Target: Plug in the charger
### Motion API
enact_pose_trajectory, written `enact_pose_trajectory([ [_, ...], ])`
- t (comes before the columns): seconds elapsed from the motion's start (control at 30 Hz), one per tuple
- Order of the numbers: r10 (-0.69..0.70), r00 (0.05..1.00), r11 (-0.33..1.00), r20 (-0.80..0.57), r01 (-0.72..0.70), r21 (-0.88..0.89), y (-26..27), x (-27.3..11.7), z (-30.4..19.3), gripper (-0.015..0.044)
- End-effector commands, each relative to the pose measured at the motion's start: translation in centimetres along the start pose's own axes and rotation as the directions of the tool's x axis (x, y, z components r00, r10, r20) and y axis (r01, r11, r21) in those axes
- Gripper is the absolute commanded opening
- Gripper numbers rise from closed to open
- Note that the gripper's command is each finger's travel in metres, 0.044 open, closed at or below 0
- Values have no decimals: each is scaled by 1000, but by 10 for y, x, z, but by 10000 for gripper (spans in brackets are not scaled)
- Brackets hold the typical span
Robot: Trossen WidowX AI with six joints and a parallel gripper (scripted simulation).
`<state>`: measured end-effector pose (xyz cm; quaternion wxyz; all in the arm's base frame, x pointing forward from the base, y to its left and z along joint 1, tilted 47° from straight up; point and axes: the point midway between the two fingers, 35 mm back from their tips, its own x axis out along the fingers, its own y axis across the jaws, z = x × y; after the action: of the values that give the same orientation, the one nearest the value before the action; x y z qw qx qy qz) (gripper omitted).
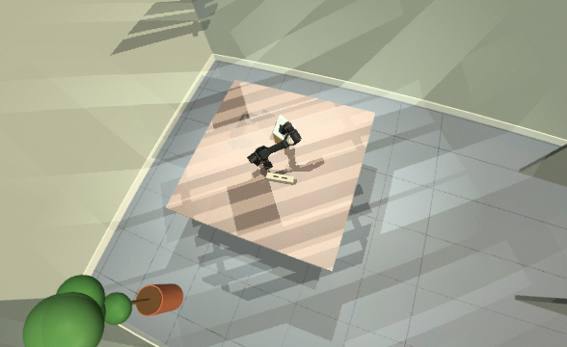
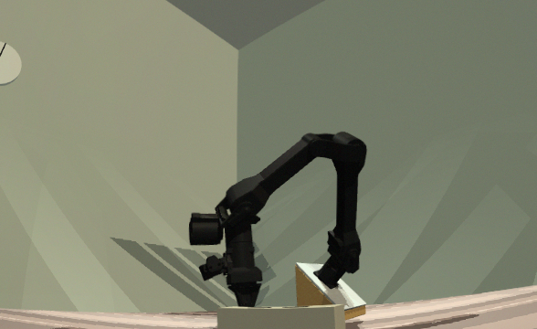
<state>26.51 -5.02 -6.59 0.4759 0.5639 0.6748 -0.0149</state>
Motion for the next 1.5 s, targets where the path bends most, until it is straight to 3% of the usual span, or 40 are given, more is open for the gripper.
enact_pose_trajectory([
  [0.0, 4, 1000, 1000, -10, -4, 11, -1, 9, -3, 440],
  [0.37, 5, 1000, 1000, -12, -5, 10, -2, 20, -3, 440],
  [0.77, 0, 1000, 1000, -5, 0, 0, 0, 17, 0, 125],
  [0.97, 0, 1000, 1000, -5, 0, 0, 0, 17, 0, 85],
  [1.07, 0, 1000, 1000, -4, 0, 1, 0, 13, 0, 6],
  [1.47, 2, 1000, 1000, -10, -2, 11, -3, -38, -11, 0],
])
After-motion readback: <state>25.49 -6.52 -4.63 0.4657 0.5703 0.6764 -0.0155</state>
